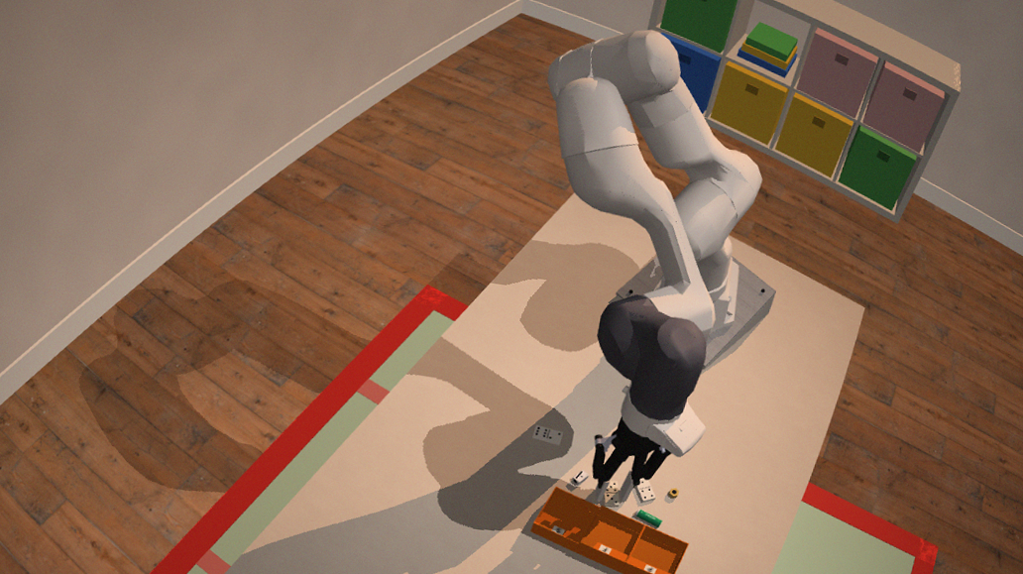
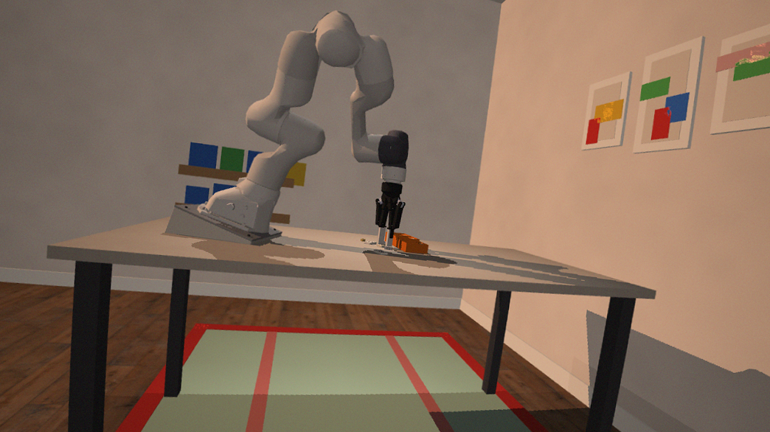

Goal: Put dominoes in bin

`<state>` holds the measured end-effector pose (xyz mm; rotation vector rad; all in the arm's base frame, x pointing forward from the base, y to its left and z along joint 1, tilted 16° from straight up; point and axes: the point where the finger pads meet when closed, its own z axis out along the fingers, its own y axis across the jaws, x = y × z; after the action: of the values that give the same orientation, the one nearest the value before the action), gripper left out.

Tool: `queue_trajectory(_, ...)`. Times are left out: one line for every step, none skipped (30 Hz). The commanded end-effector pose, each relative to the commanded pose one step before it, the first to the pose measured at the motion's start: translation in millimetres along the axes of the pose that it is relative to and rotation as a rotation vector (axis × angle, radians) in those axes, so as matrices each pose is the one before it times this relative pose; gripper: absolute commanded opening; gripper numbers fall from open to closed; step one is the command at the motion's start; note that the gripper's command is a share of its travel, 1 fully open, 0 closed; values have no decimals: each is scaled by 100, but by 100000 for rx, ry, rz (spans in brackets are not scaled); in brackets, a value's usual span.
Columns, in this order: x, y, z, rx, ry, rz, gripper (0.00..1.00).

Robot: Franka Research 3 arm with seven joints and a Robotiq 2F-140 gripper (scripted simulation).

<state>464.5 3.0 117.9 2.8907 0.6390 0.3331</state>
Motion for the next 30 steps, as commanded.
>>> queue_trajectory(-11, -61, -33, 30, 426, 439, 25)
queue_trajectory(-15, -4, 0, 0, 0, 0, 25)
queue_trajectory(-12, -5, 0, 0, 0, 0, 25)
queue_trajectory(-9, -6, 0, 0, 0, 0, 25)
queue_trajectory(-7, -6, 0, 0, 0, 0, 25)
queue_trajectory(-6, -6, 0, 0, 0, 0, 25)
queue_trajectory(-5, -5, 0, 0, 0, 0, 25)
queue_trajectory(-4, -5, 0, 0, 0, 0, 25)
queue_trajectory(-3, -4, 0, 0, 0, 0, 25)
queue_trajectory(0, 0, 0, 0, 0, 0, 13)
queue_trajectory(0, 0, 0, 0, 0, 0, 13)
queue_trajectory(0, 0, 0, 0, 0, 0, 13)
queue_trajectory(0, 0, 0, 0, 0, 0, 13)
queue_trajectory(0, 0, 0, 0, 0, 0, 13)
queue_trajectory(0, 0, 0, 0, 0, 0, 13)
queue_trajectory(0, 0, 0, 0, 0, 0, 13)
queue_trajectory(0, 0, 0, 0, 0, 0, 13)
queue_trajectory(0, 0, 0, 0, 0, 0, 13)
queue_trajectory(0, 0, 0, 0, 0, 0, 13)
queue_trajectory(0, 0, 0, 0, 0, 0, 13)
queue_trajectory(0, 0, 0, 0, 0, 0, 13)
queue_trajectory(0, 0, 0, 0, 0, 0, 13)
queue_trajectory(0, 0, 0, 0, 0, 0, 13)
queue_trajectory(0, 0, 0, 0, 0, 0, 13)
queue_trajectory(0, 0, 0, 0, 0, 0, 13)
queue_trajectory(0, 0, 0, 0, 0, 0, 13)
queue_trajectory(0, 0, 0, 0, 0, 0, 13)
queue_trajectory(0, 0, 0, 0, 0, 0, 13)
queue_trajectory(0, 0, 0, 0, 0, 0, 13)
queue_trajectory(0, 0, 0, 0, 0, 0, 13)
